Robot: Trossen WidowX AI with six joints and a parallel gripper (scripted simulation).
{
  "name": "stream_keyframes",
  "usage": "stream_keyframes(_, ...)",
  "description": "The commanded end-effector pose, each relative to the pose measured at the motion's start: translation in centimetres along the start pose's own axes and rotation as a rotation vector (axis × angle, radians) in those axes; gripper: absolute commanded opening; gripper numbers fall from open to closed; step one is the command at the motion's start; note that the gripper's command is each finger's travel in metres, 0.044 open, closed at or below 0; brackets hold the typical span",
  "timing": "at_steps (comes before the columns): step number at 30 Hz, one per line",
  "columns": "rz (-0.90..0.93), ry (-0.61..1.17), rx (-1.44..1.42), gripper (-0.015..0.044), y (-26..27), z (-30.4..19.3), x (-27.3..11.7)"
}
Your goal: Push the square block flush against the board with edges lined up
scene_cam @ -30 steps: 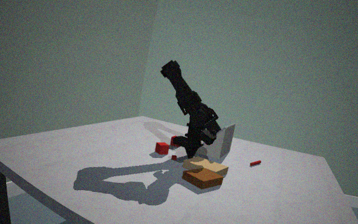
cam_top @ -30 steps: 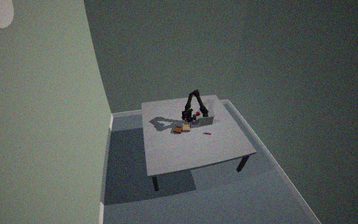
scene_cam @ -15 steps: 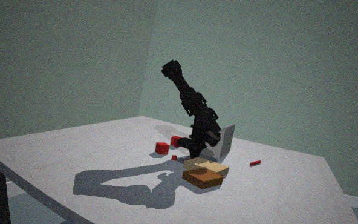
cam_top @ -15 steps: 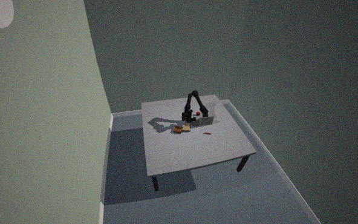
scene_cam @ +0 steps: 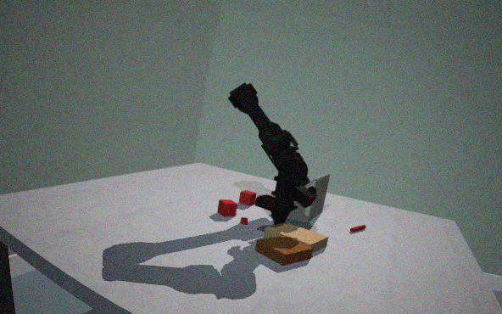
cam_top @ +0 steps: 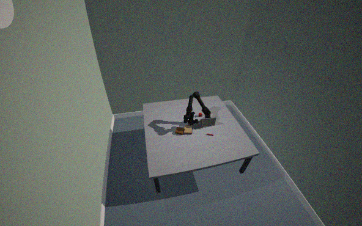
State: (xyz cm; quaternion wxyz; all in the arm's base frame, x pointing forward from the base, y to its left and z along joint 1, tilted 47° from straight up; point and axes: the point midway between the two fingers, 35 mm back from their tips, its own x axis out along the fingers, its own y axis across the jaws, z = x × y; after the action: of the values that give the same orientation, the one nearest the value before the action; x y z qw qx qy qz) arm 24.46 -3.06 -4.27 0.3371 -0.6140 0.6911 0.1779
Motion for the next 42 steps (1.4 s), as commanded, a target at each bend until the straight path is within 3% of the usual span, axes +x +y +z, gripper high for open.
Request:
stream_keyframes(1,0.0,-0.006,0.003,0.0,-0.1,0.7,0.0)
stream_keyframes(17,0.0,-0.008,0.004,0.0,-0.3,3.1,-0.1)
stream_keyframes(42,0.0,-0.004,0.003,0.0,-0.3,-0.6,0.1)
